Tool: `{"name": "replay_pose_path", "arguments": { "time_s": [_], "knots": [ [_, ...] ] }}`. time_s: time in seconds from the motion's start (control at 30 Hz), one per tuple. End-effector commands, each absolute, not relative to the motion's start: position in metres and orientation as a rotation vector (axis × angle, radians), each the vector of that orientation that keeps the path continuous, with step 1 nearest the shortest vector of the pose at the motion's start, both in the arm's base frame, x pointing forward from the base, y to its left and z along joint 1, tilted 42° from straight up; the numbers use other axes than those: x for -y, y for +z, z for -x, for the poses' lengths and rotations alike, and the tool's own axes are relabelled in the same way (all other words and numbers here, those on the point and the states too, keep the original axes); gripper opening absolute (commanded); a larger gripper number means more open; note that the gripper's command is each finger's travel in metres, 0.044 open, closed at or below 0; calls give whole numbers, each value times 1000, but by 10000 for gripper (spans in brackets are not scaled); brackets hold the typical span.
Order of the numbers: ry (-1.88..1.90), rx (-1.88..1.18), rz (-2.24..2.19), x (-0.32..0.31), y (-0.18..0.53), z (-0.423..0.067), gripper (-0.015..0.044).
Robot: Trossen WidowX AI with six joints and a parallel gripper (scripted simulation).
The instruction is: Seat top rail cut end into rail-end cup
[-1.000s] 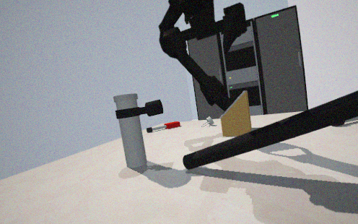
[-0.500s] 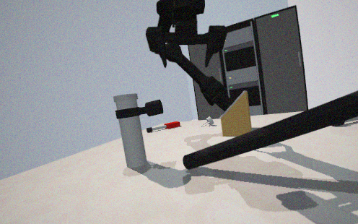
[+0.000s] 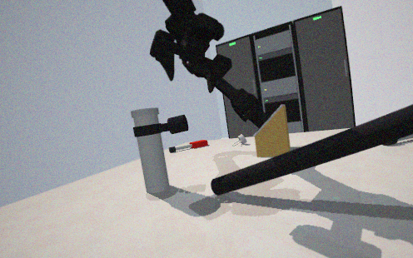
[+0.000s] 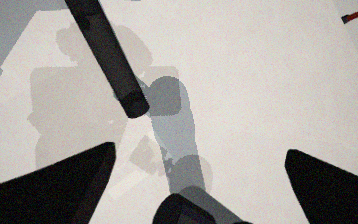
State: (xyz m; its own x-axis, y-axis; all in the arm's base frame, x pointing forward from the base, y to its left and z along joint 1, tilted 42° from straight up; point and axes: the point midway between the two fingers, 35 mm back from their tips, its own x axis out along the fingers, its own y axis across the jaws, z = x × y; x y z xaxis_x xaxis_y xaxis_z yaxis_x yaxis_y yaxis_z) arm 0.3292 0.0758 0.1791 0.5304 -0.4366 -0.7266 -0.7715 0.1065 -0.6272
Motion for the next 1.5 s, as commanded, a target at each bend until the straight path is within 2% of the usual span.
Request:
{"name": "replay_pose_path", "arguments": {
  "time_s": [0.0,0.27,1.47],
  "knots": [
    [805,-992,2058,-20,203,-297,440],
    [986,-904,2286,-5,212,-286,440],
    [984,-904,2287,16,187,-292,440]
  ]
}}
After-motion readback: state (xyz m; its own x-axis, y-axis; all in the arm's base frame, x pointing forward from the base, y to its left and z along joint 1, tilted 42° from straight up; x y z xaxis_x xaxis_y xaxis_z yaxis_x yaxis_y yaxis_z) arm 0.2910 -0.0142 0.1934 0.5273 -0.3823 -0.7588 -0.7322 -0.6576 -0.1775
